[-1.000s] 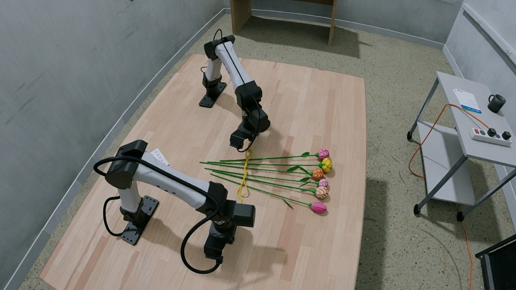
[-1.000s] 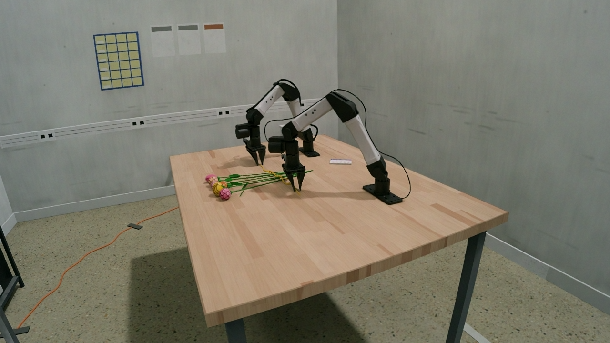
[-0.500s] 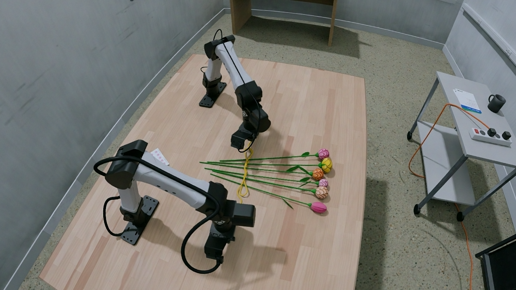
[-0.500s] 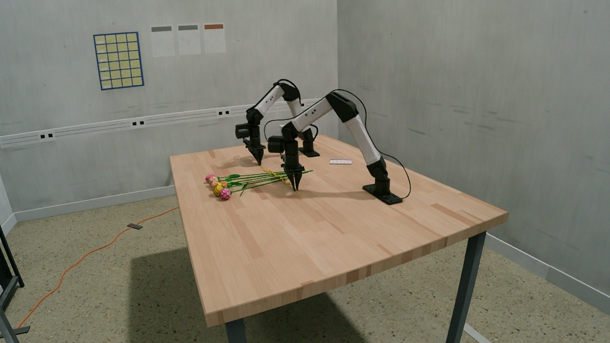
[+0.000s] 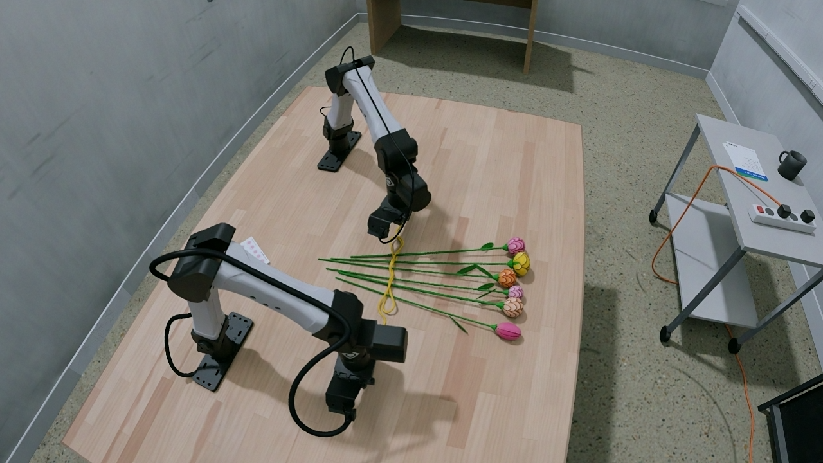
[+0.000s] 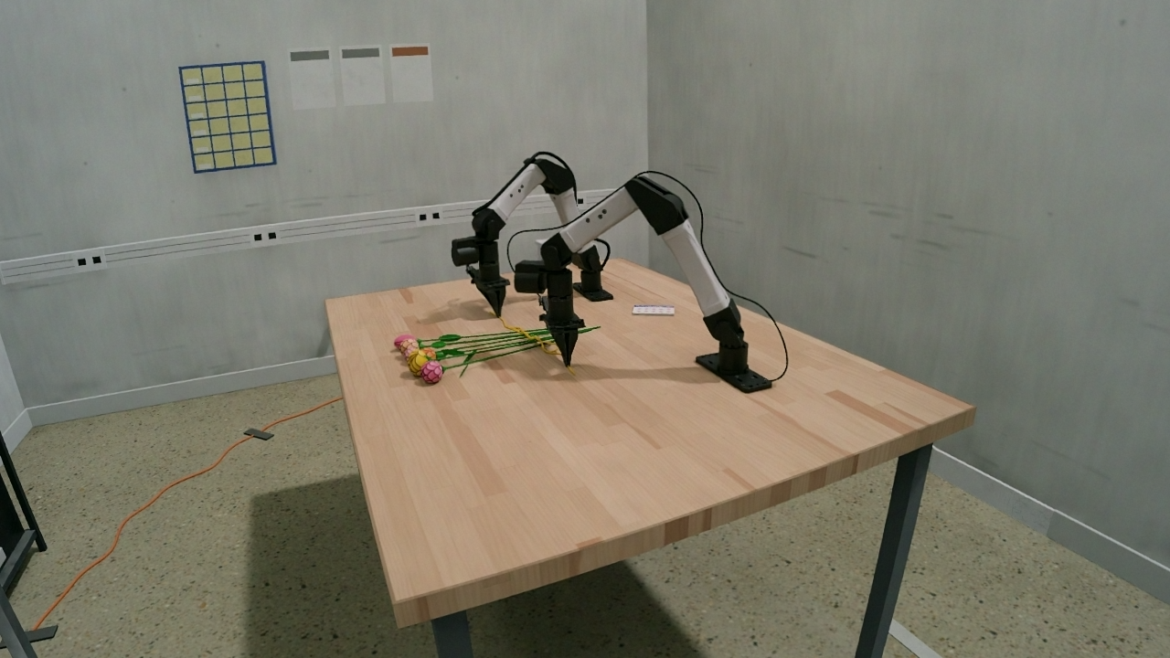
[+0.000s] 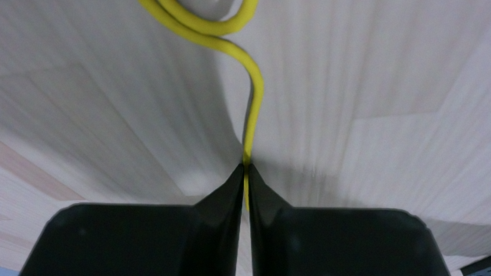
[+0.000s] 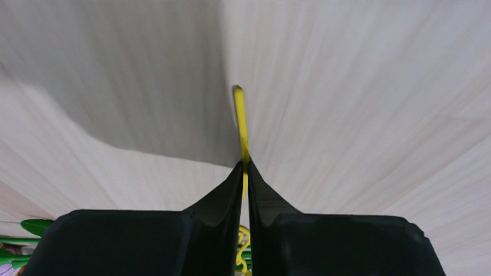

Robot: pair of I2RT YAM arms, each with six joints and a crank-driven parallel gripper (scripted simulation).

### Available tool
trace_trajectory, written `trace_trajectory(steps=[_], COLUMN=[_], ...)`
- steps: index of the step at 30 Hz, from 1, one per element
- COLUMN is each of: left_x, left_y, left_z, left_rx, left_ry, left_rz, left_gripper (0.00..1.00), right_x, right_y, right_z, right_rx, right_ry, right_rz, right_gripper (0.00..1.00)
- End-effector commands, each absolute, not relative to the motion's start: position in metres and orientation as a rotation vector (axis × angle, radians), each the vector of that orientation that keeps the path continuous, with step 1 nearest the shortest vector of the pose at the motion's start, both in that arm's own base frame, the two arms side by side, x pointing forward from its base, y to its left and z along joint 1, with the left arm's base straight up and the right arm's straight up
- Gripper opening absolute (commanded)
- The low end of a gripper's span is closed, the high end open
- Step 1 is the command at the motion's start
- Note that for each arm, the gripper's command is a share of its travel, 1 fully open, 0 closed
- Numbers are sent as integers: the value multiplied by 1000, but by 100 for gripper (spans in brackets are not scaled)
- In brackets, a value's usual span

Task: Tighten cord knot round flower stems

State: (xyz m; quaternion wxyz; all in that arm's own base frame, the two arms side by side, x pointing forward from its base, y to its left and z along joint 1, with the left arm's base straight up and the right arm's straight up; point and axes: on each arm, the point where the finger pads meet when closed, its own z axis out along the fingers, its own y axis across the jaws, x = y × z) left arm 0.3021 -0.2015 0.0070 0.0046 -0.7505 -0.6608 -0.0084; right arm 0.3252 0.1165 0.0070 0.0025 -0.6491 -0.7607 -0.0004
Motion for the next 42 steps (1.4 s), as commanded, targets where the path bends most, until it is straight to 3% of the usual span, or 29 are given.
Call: trace_trajectory(steps=[1, 24, 30, 42], left_x=[306, 304, 303, 301], left_y=[-206, -202, -201, -200], left_z=[31, 173, 233, 292], left_rx=[-2377, -2390, -2544, -2692], left_ry=[-2102, -2105, -2204, -2304], left_rz=[-8, -17, -114, -214], left_gripper=[0, 0, 0, 0], right_x=[330, 328, 326, 324], right_y=[120, 118, 117, 117], right_z=[29, 166, 232, 290], right_rx=[-2045, -2029, -2089, -2145], right_ry=[-2406, -2388, -2445, -2475], right_rz=[-34, 18, -256, -534], right_gripper=[0, 0, 0, 0])
